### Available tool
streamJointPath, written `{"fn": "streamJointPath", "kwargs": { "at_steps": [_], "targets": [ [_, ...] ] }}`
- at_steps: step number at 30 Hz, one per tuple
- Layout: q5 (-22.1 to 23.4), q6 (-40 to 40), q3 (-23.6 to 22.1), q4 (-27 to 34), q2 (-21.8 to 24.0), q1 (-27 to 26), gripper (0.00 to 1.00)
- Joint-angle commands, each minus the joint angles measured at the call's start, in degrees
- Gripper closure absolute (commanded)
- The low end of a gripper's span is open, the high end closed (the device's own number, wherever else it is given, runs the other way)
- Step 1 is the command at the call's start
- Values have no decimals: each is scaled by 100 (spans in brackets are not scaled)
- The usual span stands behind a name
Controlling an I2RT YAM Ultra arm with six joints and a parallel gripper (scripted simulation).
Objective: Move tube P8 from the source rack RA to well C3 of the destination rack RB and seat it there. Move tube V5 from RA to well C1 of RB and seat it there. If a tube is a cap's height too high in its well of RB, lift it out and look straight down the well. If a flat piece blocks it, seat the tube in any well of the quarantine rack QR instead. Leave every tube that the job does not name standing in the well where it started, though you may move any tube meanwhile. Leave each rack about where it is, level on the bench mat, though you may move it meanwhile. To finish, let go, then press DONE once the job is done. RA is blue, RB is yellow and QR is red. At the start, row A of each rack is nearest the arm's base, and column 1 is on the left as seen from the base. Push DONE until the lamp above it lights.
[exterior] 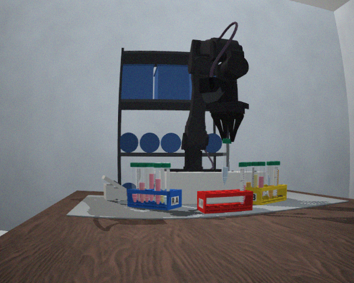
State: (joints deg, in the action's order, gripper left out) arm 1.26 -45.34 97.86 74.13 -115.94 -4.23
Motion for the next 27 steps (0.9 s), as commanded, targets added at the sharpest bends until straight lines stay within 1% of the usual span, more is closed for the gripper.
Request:
{"fn": "streamJointPath", "kwargs": {
  "at_steps": [1,4,5,6,10,12,27],
  "targets": [
    [-61,27,216,80,223,-52,100],
    [-61,35,223,82,218,-63,100],
    [-63,29,158,8,264,-60,100],
    [-60,32,-126,-82,292,-62,100],
    [-61,32,-378,-160,466,-64,100],
    [-61,32,-378,-160,466,-64,100],
    [-61,47,-1186,-364,1067,-69,100]
  ]
}}
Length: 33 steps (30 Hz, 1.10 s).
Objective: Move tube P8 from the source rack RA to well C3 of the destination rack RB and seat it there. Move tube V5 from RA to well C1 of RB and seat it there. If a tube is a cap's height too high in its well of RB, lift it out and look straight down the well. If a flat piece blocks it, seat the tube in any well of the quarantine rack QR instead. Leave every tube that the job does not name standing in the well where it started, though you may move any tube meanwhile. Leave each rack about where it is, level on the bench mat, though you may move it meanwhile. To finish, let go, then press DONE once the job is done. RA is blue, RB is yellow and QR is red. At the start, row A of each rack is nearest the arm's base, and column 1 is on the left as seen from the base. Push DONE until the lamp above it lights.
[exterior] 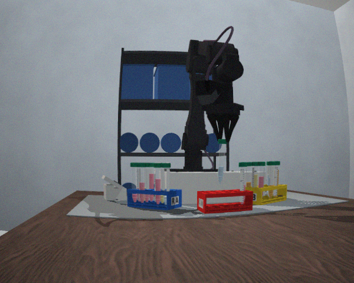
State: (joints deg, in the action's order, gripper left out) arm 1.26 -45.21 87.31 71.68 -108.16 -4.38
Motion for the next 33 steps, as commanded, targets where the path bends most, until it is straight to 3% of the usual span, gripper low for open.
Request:
{"fn": "streamJointPath", "kwargs": {
  "at_steps": [1,29,33],
  "targets": [
    [-61,34,-130,-119,289,-54,100],
    [-70,167,-1321,-282,1269,-188,100],
    [-29,-631,-1089,-263,1292,-137,100]
  ]
}}
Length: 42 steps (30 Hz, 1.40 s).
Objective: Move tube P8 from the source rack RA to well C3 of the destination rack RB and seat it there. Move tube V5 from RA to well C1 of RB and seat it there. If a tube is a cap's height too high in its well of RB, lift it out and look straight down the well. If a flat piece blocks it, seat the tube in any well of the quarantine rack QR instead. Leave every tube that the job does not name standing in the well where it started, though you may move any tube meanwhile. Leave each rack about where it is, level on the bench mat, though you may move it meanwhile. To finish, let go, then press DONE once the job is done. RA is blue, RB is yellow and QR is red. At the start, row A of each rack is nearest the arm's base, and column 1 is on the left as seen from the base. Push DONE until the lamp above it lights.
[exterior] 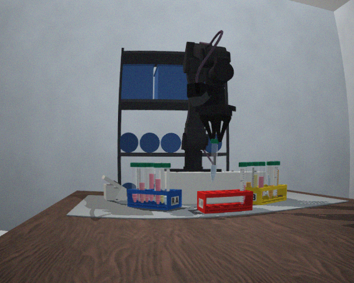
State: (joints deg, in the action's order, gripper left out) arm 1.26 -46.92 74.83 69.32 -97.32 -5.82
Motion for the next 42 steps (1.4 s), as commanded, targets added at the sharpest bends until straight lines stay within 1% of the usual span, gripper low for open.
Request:
{"fn": "streamJointPath", "kwargs": {
  "at_steps": [1,3,17,20,21,27,35,38,39,42],
  "targets": [
    [-23,-641,159,-26,208,3,100],
    [-23,-641,159,-26,208,3,100],
    [3,-3223,159,-25,207,-15,100],
    [-11,-3251,159,-25,208,-5,100],
    [-55,-3254,-113,-38,228,-108,100],
    [-80,-2878,-380,-54,458,-416,100],
    [-94,-2408,-668,-73,731,-890,100],
    [-66,-2332,-626,-74,772,-964,100],
    [-66,-2273,-734,-73,797,-1024,100],
    [-78,-2089,-827,-1,881,-1208,100]
  ]
}}
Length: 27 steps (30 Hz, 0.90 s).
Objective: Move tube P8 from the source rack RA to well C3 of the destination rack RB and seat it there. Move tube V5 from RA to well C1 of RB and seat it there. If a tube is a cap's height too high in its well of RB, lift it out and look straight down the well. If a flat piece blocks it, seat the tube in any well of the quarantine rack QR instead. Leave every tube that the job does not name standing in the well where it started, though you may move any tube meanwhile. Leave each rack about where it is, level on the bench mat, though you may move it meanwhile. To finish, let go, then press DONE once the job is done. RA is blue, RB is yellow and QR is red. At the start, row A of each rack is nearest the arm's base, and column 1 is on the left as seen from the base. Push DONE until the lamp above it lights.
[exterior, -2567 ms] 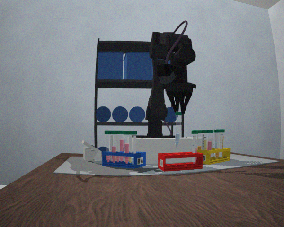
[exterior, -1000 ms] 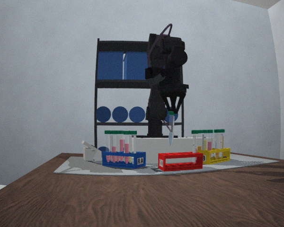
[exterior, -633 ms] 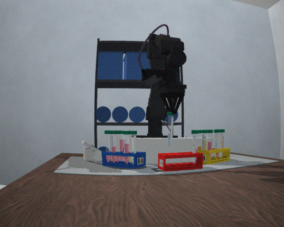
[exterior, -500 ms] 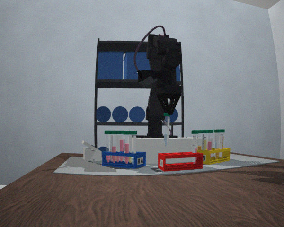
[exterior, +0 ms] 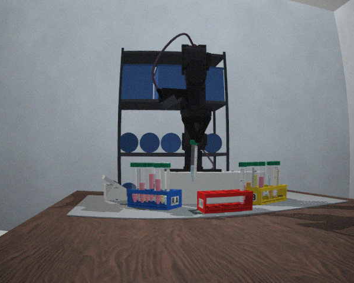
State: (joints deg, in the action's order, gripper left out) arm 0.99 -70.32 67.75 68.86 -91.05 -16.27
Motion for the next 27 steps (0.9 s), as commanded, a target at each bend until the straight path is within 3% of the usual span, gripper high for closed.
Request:
{"fn": "streamJointPath", "kwargs": {
  "at_steps": [1,12,13,16,27],
  "targets": [
    [-57,317,-148,49,281,-229,100],
    [-85,930,-351,88,497,-844,100],
    [-50,963,-98,47,485,-873,100],
    [-41,1003,0,3,179,-911,100],
    [-47,1108,377,-15,-202,-1015,100]
  ]
}}
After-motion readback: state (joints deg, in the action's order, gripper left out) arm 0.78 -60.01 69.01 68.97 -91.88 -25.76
